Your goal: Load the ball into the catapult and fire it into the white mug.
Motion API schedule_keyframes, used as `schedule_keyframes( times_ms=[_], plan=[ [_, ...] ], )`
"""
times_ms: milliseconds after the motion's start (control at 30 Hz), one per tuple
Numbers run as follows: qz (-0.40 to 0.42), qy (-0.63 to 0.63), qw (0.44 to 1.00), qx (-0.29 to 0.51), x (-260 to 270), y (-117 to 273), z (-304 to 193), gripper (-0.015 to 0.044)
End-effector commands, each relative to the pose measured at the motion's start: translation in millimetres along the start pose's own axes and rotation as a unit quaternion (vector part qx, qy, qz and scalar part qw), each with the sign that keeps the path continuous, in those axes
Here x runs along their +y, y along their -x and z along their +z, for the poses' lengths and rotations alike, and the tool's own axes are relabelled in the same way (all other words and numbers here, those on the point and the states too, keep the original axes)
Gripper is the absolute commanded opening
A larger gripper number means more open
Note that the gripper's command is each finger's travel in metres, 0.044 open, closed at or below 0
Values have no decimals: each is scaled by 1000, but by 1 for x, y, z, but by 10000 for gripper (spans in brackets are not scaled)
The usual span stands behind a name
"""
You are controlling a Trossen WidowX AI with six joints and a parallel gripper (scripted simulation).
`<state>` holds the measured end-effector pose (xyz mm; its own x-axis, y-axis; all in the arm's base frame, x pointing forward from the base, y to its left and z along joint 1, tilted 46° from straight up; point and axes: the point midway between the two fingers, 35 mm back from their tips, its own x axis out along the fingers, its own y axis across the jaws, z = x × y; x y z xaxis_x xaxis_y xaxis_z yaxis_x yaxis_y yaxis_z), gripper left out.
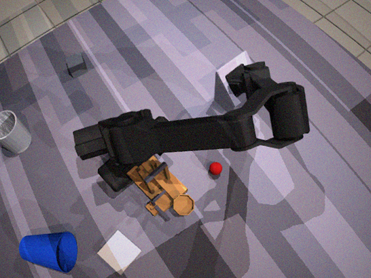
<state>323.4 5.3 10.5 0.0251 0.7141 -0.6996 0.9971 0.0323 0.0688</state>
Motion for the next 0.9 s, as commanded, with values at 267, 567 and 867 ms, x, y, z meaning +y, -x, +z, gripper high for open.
schedule_keyframes(
  times_ms=[267, 567, 867],
  plan=[
    [0, -2, 1000, 3, -1, -20, -2, 440],
    [0, 0, 1000, 1, -1, -20, -1, 309],
    [0, 0, 1000, 1, -1, -20, -1, 131]
  ],
)
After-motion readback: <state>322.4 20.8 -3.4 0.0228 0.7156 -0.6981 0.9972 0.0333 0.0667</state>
